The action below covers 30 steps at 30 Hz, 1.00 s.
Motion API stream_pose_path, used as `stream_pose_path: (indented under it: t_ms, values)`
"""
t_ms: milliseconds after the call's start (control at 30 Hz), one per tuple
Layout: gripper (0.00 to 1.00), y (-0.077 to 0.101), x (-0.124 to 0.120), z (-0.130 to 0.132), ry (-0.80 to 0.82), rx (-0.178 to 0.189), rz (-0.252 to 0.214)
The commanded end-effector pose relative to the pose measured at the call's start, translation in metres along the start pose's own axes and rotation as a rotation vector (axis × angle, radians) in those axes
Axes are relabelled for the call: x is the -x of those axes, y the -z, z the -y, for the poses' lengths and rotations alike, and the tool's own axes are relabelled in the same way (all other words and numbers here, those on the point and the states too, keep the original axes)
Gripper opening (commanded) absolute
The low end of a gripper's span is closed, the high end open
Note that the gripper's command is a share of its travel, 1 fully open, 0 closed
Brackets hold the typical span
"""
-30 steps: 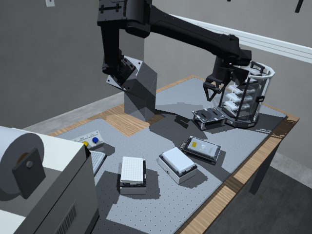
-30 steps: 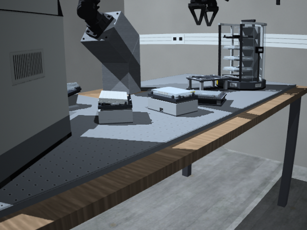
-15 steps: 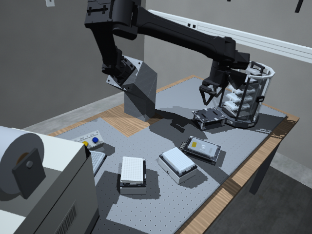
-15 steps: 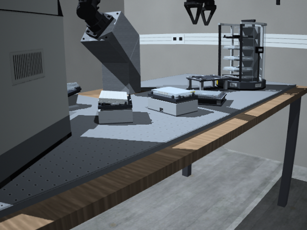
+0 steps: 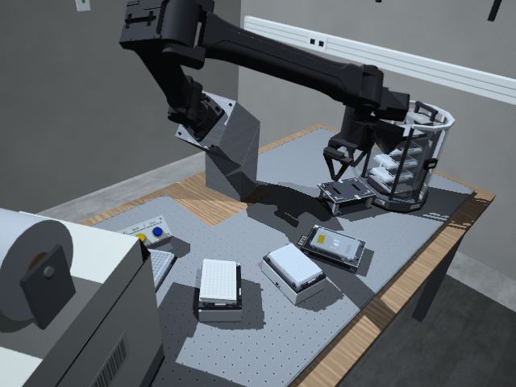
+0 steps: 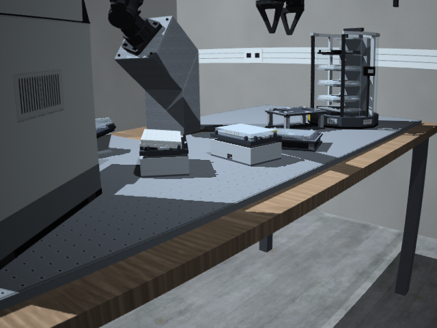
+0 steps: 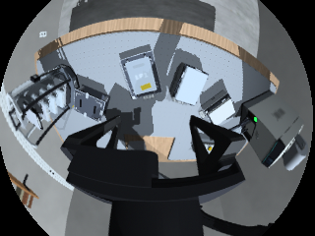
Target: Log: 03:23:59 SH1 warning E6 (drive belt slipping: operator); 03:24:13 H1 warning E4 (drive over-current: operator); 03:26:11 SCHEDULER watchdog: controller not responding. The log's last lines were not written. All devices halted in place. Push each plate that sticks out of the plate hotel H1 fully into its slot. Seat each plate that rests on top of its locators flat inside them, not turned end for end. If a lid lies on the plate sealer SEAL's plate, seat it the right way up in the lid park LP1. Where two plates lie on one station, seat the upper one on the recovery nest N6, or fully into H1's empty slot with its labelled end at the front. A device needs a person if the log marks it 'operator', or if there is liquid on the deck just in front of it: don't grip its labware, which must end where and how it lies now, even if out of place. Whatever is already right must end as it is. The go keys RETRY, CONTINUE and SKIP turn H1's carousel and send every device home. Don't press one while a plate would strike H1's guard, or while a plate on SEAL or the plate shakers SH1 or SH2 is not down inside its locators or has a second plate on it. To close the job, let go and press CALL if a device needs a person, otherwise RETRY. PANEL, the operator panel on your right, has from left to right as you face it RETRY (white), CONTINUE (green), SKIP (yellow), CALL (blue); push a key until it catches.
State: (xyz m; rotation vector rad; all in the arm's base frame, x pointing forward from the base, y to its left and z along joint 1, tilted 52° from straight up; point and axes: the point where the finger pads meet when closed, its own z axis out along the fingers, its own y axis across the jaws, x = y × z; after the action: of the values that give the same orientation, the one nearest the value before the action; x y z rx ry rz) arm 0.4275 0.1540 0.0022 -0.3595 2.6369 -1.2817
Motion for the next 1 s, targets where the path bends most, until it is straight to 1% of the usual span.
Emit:
stream_pose_path:
  t_ms: [0,33,100,167,233,267,333,467,533,600,700,733,800,833,867,900,967]
  values:
    - [1.00,0.003,0.003,0.025,0.003,0.003,-0.002]
    - [1.00,0.003,0.004,0.028,0.003,0.003,-0.002]
    - [1.00,0.007,0.012,0.036,-0.010,0.008,0.008]
    - [1.00,0.005,0.009,0.042,-0.004,0.006,0.003]
    - [1.00,0.005,0.009,0.042,-0.004,0.006,0.003]
    - [1.00,0.018,0.004,0.033,-0.028,0.008,0.030]
    - [1.00,0.003,0.003,0.051,-0.120,0.004,-0.001]
    - [1.00,0.003,0.000,0.064,-0.255,0.003,0.000]
    - [1.00,0.007,0.006,0.072,-0.336,0.010,0.010]
    - [1.00,0.002,-0.004,0.077,-0.388,0.003,0.000]
    - [1.00,0.002,-0.006,0.086,-0.389,0.003,-0.002]
    - [1.00,0.004,-0.004,0.091,-0.395,0.006,0.002]
    - [1.00,0.004,-0.004,0.091,-0.395,0.006,0.002]
    - [1.00,0.018,0.000,0.086,-0.381,0.017,0.032]
    - [1.00,0.007,-0.009,0.092,-0.379,0.006,0.007]
    - [1.00,0.002,-0.010,0.099,-0.376,0.002,-0.003]
    - [1.00,0.002,-0.012,0.106,-0.365,0.002,-0.003]
